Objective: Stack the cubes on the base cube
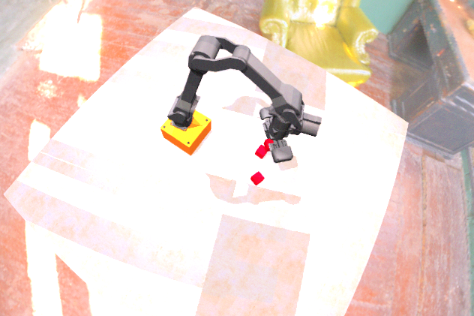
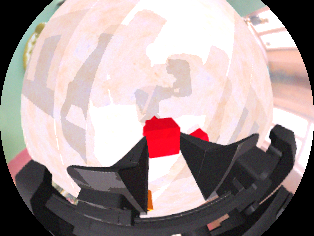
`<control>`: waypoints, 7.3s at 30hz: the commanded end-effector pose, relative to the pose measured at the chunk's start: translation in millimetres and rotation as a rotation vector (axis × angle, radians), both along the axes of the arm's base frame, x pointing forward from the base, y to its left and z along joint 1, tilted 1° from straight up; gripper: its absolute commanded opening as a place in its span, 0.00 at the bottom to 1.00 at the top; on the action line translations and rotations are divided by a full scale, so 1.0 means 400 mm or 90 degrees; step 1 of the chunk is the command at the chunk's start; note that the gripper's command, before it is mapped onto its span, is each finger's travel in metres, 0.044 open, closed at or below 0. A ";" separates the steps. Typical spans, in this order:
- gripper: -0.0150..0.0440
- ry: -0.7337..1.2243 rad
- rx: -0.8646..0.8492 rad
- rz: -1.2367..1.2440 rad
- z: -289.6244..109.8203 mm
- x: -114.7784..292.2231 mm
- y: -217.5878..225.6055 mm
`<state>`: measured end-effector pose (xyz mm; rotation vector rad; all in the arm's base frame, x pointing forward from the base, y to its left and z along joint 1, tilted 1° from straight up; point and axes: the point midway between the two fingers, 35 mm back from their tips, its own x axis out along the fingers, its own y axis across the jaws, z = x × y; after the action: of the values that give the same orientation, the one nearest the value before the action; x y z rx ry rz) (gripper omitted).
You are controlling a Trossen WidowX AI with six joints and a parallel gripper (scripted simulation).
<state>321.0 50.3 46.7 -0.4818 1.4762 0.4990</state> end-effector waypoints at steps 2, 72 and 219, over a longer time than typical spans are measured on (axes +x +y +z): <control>0.43 0.003 0.001 -0.003 -0.031 -0.002 0.001; 0.60 0.003 0.000 0.000 -0.001 -0.003 -0.001; 0.43 0.001 -0.008 0.141 0.104 -0.017 -0.186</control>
<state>318.6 -33.0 87.0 -0.6952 1.4289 0.7079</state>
